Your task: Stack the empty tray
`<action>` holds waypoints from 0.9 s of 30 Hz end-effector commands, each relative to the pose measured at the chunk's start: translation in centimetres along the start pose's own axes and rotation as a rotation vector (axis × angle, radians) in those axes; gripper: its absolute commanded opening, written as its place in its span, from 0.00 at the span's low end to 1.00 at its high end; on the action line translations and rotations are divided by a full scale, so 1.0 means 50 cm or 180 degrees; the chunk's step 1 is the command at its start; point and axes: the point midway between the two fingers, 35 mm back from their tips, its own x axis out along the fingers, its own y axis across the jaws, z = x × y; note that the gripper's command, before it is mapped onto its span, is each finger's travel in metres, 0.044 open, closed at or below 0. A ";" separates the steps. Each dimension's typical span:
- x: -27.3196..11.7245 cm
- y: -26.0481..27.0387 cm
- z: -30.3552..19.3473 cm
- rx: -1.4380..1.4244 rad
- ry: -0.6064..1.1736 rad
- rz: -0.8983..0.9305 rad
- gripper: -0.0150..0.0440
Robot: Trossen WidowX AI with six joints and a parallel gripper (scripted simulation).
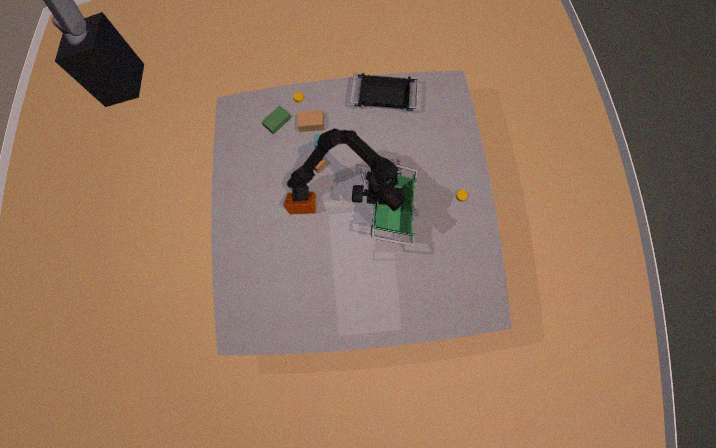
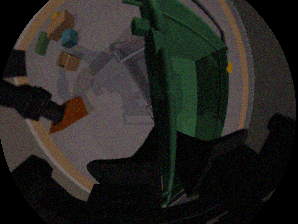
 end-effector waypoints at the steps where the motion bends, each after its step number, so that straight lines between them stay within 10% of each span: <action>1: -0.009 -0.004 0.034 -0.0254 -0.0013 -0.0074 0.25; 27: 0.008 -0.010 0.158 -0.1159 -0.0089 -0.0065 0.25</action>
